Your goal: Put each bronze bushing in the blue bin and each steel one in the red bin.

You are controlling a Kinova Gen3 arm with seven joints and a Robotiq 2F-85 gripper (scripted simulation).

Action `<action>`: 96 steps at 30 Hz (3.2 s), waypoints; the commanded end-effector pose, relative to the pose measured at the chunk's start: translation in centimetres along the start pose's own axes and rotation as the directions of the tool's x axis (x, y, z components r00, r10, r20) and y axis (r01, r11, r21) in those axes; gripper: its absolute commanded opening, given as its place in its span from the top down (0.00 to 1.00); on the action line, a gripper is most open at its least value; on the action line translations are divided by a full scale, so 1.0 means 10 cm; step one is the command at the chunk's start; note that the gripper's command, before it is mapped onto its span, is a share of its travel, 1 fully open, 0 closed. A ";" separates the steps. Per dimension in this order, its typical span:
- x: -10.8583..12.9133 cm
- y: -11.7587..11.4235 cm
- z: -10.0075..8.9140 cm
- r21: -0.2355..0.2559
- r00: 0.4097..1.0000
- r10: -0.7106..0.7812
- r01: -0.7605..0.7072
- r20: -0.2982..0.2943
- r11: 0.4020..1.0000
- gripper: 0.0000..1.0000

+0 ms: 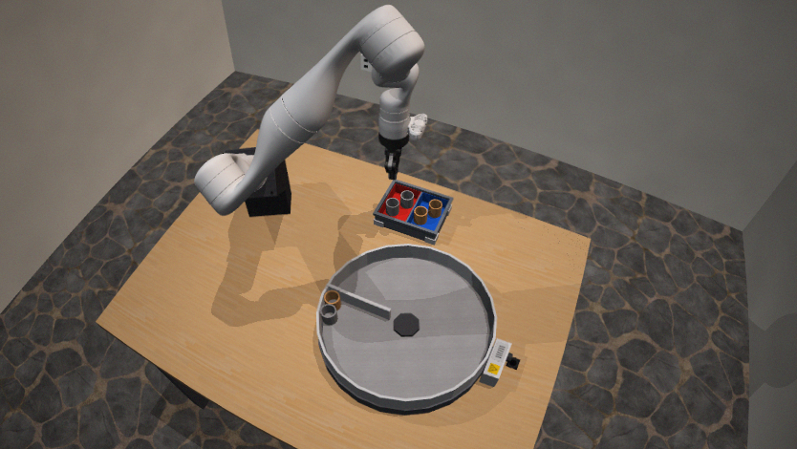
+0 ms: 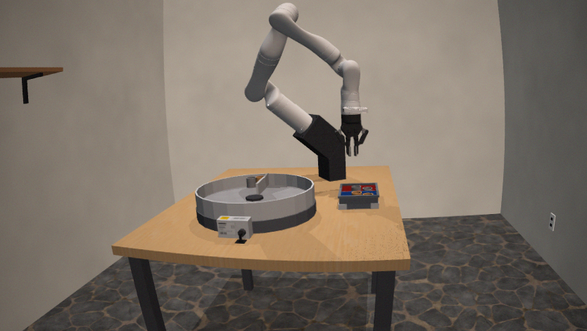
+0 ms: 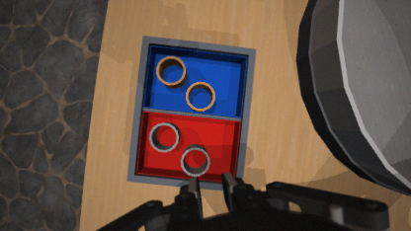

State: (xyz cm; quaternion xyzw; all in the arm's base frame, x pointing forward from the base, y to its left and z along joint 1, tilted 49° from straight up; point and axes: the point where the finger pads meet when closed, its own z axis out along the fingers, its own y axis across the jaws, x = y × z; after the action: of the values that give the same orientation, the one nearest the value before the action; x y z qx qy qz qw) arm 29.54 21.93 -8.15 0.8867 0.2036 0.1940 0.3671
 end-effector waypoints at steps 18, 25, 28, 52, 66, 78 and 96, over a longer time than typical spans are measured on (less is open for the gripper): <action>0.00 -0.01 -0.01 0.001 1.000 0.000 0.000 -0.001 1.000 0.81; 0.00 -0.01 -0.01 0.001 1.000 0.000 0.000 -0.001 1.000 0.81; 0.00 -0.01 -0.01 0.001 1.000 0.000 0.000 -0.001 1.000 0.81; 0.00 -0.01 -0.01 0.001 1.000 0.000 0.000 -0.001 1.000 0.81; -0.02 0.11 0.00 0.002 1.000 -0.004 0.004 -0.001 1.000 0.82; -0.23 1.03 0.06 0.002 0.999 -0.033 0.033 -0.001 0.999 0.82; -0.46 2.06 0.13 0.003 0.998 -0.067 0.067 -0.001 0.998 0.82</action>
State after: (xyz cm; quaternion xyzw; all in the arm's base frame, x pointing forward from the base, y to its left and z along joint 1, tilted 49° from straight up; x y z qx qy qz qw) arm 30.78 6.12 4.23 0.8761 0.2357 0.1775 0.3813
